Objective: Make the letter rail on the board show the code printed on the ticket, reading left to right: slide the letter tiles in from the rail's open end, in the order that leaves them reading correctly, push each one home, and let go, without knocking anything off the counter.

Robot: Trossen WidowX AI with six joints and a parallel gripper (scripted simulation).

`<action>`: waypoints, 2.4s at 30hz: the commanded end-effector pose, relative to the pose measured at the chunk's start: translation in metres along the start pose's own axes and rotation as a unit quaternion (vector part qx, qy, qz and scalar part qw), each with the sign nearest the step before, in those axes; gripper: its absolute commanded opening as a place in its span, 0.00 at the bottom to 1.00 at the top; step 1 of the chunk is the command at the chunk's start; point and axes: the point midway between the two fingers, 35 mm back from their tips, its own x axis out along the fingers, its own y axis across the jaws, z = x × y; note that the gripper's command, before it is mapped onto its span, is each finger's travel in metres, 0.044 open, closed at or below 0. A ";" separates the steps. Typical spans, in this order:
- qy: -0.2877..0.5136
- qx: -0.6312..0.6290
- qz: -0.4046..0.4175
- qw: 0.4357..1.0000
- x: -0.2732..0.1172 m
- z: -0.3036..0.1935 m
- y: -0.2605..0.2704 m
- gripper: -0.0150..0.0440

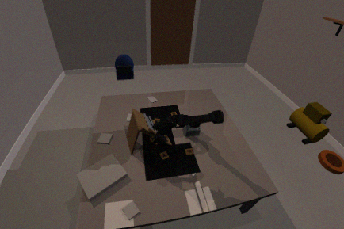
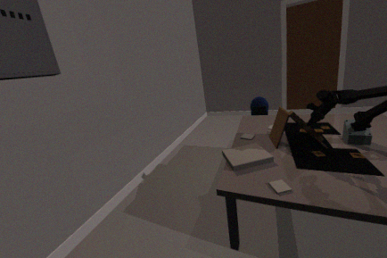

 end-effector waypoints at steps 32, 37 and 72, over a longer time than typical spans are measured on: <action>-0.168 -0.055 -0.022 0.984 -0.052 0.148 -0.060 0.25; -0.153 -0.071 -0.037 0.985 -0.047 0.156 -0.082 0.25; -0.041 -0.208 -0.036 0.977 -0.029 0.174 -0.282 0.25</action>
